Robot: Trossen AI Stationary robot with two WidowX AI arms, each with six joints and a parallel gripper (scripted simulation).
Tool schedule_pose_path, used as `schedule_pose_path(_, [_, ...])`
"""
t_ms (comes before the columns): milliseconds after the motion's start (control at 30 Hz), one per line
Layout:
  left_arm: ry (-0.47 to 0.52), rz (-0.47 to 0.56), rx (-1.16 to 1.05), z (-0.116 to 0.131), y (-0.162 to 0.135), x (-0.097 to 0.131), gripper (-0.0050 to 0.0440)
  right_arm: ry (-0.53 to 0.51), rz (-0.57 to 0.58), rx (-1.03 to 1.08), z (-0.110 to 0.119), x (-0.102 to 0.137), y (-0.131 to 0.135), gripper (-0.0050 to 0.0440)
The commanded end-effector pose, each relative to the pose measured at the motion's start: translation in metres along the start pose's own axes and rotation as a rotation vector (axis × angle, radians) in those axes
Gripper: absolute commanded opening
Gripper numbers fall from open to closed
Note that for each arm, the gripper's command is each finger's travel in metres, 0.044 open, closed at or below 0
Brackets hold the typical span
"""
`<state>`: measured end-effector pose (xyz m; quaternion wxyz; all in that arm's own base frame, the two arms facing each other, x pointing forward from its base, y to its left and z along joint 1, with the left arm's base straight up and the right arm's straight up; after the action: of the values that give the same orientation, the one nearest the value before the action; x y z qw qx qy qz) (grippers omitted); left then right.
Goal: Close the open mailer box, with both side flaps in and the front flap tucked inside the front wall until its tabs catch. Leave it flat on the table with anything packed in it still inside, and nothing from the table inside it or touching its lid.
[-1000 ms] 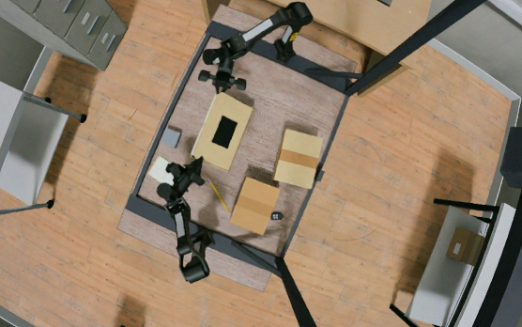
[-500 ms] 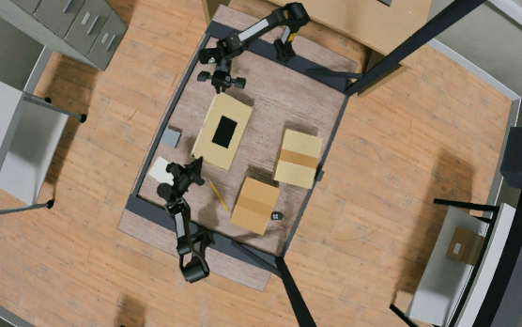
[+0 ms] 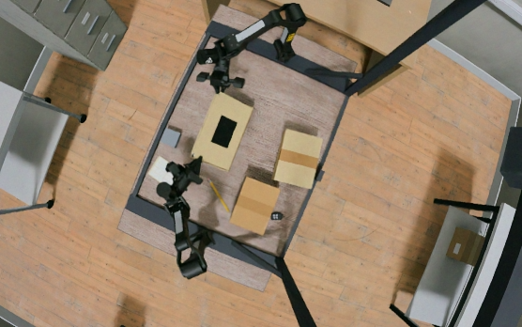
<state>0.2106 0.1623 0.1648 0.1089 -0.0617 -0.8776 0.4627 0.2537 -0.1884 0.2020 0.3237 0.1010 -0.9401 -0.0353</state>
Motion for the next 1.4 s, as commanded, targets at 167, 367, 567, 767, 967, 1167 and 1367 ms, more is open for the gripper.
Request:
schedule_pose_path(167, [-0.003,0.020,0.041,0.000,0.007,0.002,-0.0050,-0.029,-0.028,-0.022,-0.002,0.002,-0.005,-0.0050])
schedule_pose_path(367, [-0.004,0.032,0.081,0.001,0.014,0.002,-0.0050,-0.035,-0.047,-0.045,0.002,-0.001,-0.010,-0.0050])
schedule_pose_path(567, [-0.004,0.042,0.115,0.002,0.020,0.002,-0.0050,-0.035,-0.065,-0.068,0.008,-0.004,-0.013,-0.0050])
schedule_pose_path(767, [-0.005,0.050,0.142,0.003,0.025,0.002,-0.0050,-0.043,-0.087,-0.097,0.010,-0.006,-0.018,-0.0050])
schedule_pose_path(967, [-0.005,0.061,0.182,0.005,0.032,0.001,-0.0050,-0.048,-0.108,-0.124,0.016,-0.010,-0.022,-0.0050])
schedule_pose_path(1167, [-0.006,0.071,0.215,0.007,0.037,0.001,-0.0050,-0.051,-0.123,-0.143,0.019,-0.012,-0.025,-0.0050])
schedule_pose_path(1367, [-0.006,0.073,0.223,0.007,0.038,0.001,-0.0050,-0.055,-0.147,-0.176,0.025,-0.016,-0.029,-0.0050])
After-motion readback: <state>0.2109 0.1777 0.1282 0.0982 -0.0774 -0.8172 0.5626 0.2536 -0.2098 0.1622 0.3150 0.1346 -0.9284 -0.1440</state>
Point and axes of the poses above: on each arm, the point midway between the two fingers, 35 mm back from their tips, its own x axis back along the fingers, its own y axis across the jaws, z = x × y, the point moved 9 cm from there along x, back along the fingers, and after that the axes turned 4 degrees about -x, right-handed, at the moved point
